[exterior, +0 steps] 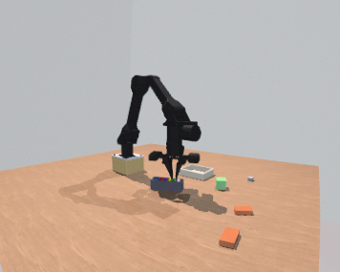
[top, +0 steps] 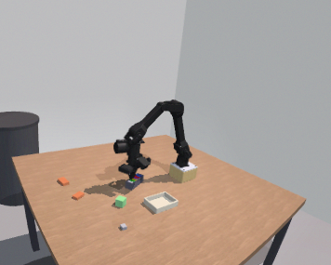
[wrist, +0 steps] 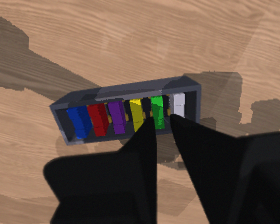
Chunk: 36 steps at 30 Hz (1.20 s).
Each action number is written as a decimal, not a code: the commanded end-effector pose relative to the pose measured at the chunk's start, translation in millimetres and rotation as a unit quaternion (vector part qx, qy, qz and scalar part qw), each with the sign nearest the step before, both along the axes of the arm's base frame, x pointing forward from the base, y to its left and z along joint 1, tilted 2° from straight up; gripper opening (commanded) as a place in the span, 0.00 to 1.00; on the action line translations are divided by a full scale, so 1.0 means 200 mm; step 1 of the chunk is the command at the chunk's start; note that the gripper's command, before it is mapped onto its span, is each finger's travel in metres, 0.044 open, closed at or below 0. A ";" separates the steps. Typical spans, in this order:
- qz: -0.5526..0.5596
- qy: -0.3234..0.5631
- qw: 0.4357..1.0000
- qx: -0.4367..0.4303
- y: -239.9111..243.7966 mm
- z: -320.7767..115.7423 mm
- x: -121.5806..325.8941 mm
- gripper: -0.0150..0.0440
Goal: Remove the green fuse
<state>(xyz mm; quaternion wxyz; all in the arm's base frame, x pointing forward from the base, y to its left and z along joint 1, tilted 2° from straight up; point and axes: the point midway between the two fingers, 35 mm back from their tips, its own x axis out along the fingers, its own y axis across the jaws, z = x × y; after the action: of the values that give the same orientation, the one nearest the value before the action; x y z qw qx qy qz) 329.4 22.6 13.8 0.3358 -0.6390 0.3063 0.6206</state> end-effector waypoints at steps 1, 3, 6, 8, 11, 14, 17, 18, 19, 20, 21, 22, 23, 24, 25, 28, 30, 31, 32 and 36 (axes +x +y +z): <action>0.001 0.004 1.000 0.002 0.00 -0.02 -0.01 0.36; 0.001 0.004 1.000 0.002 0.00 -0.02 -0.01 0.36; 0.001 0.004 1.000 0.002 0.00 -0.02 -0.01 0.36; 0.001 0.004 1.000 0.002 0.00 -0.02 -0.01 0.36; 0.001 0.004 1.000 0.002 0.00 -0.02 -0.01 0.36; 0.001 0.004 1.000 0.002 0.00 -0.03 -0.01 0.36; 0.001 0.004 1.000 0.002 0.00 -0.04 -0.01 0.36; 0.001 0.004 1.000 0.002 0.01 -0.05 -0.01 0.36; 0.001 0.004 1.000 0.002 0.01 -0.05 -0.01 0.36; 0.001 0.004 1.000 0.002 0.01 -0.06 -0.01 0.36; 0.001 0.004 1.000 0.002 0.01 -0.06 -0.01 0.36; 0.001 0.004 1.000 0.002 0.01 -0.06 -0.01 0.36; 0.001 0.004 1.000 0.002 0.01 -0.07 -0.01 0.36; 0.001 0.004 1.000 0.002 0.01 -0.07 -0.01 0.36; 0.001 0.004 1.000 0.002 0.01 -0.07 -0.01 0.36; 0.001 0.004 1.000 0.002 0.01 -0.07 -0.01 0.36; 0.001 0.004 1.000 0.002 0.01 -0.07 -0.01 0.36; 0.001 0.004 1.000 0.002 0.01 -0.07 -0.01 0.36; 0.001 0.004 1.000 0.002 0.01 -0.07 -0.01 0.36; 0.001 0.004 1.000 0.002 0.01 -0.07 -0.01 0.36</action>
<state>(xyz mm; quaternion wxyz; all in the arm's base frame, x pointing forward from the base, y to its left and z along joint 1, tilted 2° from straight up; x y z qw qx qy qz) 327.9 22.9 1.4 0.3341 -0.6375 0.3067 0.6228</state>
